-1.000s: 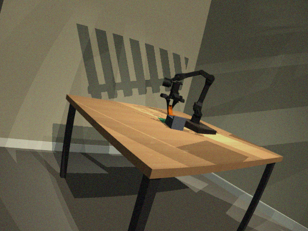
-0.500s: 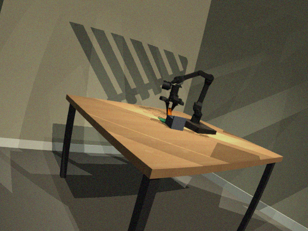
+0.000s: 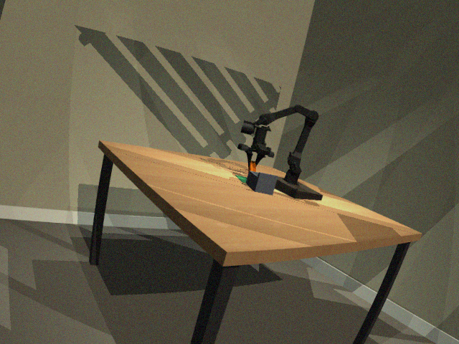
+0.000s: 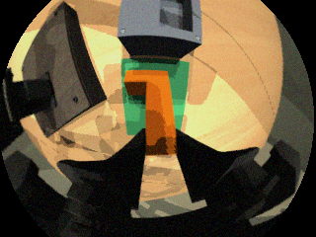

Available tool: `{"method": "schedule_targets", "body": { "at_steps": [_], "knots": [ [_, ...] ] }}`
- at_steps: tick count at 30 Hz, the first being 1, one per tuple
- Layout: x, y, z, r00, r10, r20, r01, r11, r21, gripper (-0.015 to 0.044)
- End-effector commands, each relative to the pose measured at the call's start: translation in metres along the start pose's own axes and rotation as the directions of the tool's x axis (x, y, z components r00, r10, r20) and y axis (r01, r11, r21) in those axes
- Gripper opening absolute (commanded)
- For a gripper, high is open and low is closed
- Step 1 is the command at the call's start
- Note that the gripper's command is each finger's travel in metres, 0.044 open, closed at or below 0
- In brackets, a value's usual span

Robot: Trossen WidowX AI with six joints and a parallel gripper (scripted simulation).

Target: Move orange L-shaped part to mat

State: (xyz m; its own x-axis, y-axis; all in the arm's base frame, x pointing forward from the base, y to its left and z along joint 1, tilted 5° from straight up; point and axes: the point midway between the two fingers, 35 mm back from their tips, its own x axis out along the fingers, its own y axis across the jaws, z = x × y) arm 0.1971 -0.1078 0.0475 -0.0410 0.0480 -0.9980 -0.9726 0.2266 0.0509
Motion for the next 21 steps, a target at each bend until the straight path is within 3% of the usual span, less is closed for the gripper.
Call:
{"method": "schedule_targets", "body": {
  "at_steps": [1,3,13,18,21],
  "knots": [
    [0.000,0.000,0.000,1.000,0.000,-0.003,0.000,1.000,0.000,0.0000],
    [0.000,0.000,0.000,1.000,0.000,0.000,0.000,1.000,0.000,0.0000],
    [-0.002,0.000,0.000,1.000,0.000,0.000,0.000,1.000,0.000,0.0262],
    [-0.040,-0.004,-0.001,1.000,0.000,-0.001,0.000,1.000,0.000,0.0394],
    [-0.077,-0.002,-0.001,1.000,0.000,-0.003,0.000,1.000,0.000,0.0400]
  ]
}}
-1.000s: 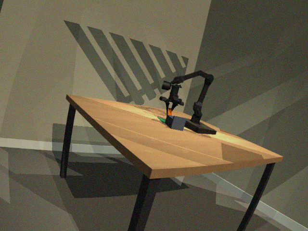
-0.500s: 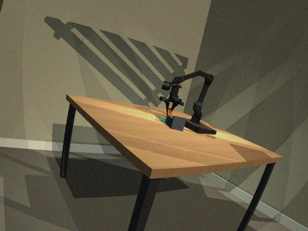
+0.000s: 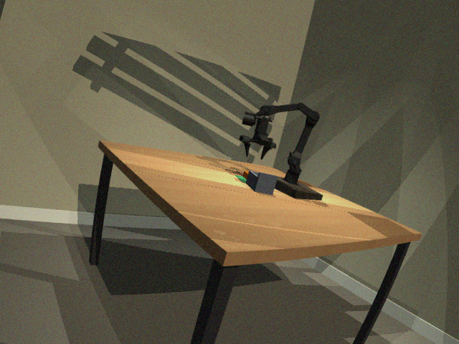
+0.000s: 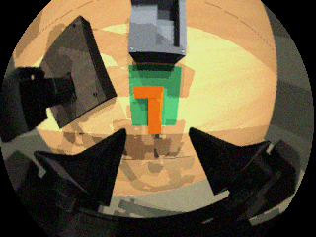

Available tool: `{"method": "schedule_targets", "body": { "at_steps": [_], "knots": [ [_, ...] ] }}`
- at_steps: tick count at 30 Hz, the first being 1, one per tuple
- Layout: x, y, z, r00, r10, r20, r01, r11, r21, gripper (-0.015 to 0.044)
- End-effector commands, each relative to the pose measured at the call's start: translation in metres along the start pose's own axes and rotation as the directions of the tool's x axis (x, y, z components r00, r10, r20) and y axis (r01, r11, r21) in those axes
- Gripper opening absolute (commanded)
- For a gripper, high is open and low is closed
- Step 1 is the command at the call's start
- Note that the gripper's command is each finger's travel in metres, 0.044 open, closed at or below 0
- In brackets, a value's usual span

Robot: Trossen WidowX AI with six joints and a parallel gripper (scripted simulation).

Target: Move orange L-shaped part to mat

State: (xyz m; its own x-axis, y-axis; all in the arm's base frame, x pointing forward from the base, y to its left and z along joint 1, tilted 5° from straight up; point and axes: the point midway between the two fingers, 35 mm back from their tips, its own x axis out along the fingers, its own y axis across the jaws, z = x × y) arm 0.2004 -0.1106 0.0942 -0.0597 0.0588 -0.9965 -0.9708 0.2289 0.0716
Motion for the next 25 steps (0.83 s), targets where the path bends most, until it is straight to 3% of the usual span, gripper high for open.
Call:
{"method": "schedule_targets", "body": {
  "at_steps": [1,25],
  "knots": [
    [-0.0369,0.0011,0.0000,1.000,-0.020,-0.009,0.020,1.000,-0.004,0.0400],
    [-0.0399,-0.0011,0.0000,0.999,-0.039,-0.011,0.039,0.999,0.000,0.0400]
  ]
}}
